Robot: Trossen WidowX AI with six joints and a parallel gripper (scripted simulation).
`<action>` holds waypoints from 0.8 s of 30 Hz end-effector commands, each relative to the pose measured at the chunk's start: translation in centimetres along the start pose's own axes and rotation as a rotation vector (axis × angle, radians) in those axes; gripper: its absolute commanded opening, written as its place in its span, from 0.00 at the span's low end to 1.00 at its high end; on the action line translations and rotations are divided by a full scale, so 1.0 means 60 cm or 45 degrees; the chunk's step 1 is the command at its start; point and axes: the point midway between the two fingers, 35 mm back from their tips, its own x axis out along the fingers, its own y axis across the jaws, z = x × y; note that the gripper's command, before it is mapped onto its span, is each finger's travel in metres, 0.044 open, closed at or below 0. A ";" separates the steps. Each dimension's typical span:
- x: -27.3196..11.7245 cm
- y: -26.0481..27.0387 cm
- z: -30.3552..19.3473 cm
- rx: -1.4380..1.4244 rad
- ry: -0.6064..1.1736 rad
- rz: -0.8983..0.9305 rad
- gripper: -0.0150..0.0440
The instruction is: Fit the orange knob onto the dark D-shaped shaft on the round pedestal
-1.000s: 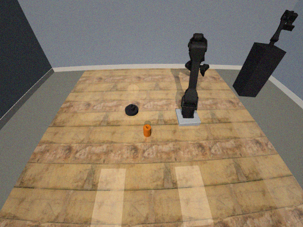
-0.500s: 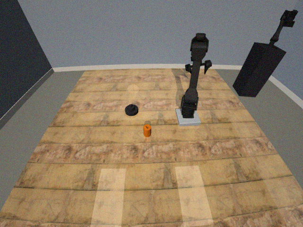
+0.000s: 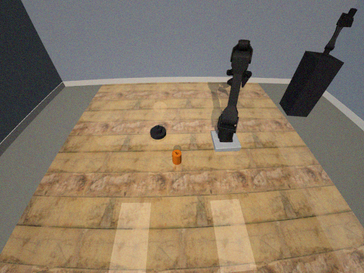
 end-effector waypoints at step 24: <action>-0.031 0.052 0.082 -1.061 -0.184 0.075 1.00</action>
